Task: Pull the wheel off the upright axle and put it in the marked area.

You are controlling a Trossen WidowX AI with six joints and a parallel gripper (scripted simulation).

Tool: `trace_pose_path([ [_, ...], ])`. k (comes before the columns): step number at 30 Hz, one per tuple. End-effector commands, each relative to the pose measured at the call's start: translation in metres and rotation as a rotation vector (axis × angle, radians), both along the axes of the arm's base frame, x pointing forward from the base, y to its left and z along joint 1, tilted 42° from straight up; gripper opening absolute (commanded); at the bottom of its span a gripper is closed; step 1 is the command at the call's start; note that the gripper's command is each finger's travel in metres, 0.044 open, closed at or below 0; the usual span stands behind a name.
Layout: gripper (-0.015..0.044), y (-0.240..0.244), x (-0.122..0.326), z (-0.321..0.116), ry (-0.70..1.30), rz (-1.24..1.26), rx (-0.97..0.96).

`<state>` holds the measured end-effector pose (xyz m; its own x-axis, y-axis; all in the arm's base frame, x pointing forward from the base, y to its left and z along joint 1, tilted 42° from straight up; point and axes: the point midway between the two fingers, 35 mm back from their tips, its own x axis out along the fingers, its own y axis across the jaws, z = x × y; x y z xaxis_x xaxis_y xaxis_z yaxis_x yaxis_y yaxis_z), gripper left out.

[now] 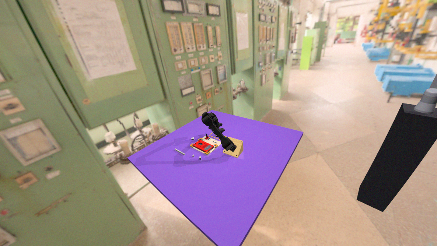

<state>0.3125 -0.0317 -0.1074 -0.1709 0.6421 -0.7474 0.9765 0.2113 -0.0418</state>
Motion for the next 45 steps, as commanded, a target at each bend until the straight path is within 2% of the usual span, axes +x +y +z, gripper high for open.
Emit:
trace_pose_path([
  [1,0.03,-0.004,0.002,0.004,-0.002,0.0,-0.001],
  [8,0.03,-0.036,0.009,0.041,-0.004,-0.007,-0.002],
  [12,0.03,-0.039,0.01,0.045,-0.004,-0.008,-0.002],
  [17,0.0431,-0.046,-0.014,0.062,-0.001,-0.013,-0.003],
  [18,0.044,-0.049,-0.021,0.068,-0.001,-0.012,-0.004],
  [25,0.044,-0.06,-0.067,0.105,0.002,-0.008,-0.003],
  [45,0.044,-0.06,-0.068,0.105,0.002,-0.008,-0.002],
])
